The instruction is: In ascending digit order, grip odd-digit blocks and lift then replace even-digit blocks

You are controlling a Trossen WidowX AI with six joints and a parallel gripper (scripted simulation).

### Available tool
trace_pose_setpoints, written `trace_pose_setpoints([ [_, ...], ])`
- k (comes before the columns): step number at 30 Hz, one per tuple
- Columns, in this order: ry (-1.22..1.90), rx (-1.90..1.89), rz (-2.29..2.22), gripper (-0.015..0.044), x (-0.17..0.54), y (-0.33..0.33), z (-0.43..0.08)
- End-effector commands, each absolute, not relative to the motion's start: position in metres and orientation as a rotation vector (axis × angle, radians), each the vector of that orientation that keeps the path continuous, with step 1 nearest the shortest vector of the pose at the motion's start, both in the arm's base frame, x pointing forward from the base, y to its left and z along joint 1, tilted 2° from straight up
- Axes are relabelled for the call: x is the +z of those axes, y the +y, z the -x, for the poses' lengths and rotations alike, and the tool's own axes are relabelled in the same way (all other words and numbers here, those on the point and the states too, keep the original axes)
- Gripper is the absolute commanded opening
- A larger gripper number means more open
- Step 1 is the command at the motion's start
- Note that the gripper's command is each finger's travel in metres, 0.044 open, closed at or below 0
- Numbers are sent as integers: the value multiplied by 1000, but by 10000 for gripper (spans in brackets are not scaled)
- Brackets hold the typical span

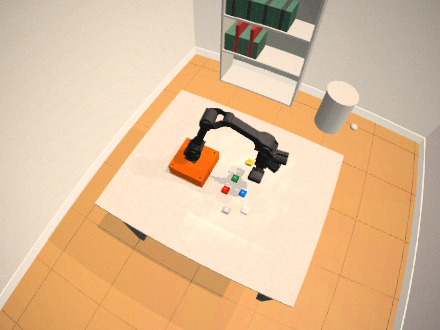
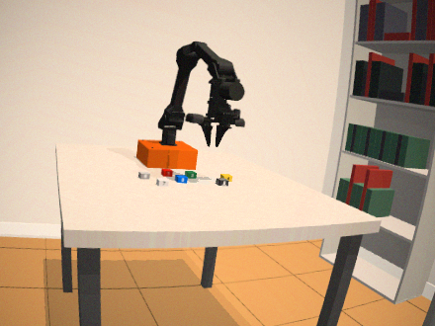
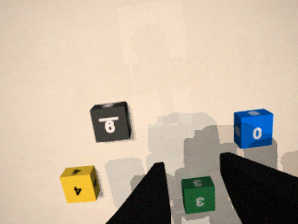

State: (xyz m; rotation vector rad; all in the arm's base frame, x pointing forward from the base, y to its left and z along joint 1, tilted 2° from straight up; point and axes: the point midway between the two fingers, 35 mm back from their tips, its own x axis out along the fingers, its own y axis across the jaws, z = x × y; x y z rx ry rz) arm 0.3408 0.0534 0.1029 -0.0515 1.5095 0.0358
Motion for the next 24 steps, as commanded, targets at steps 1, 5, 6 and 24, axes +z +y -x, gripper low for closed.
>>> trace_pose_setpoints([
  [1, 1514, 17, 42, 120, 100, 102, -335],
  [5, 1514, 15, 40, 120, 100, 110, -334],
  [6, 1514, 15, 40, 120, 100, 110, -334],
  [24, 1514, 15, 41, 400, 14, 109, -339],
])
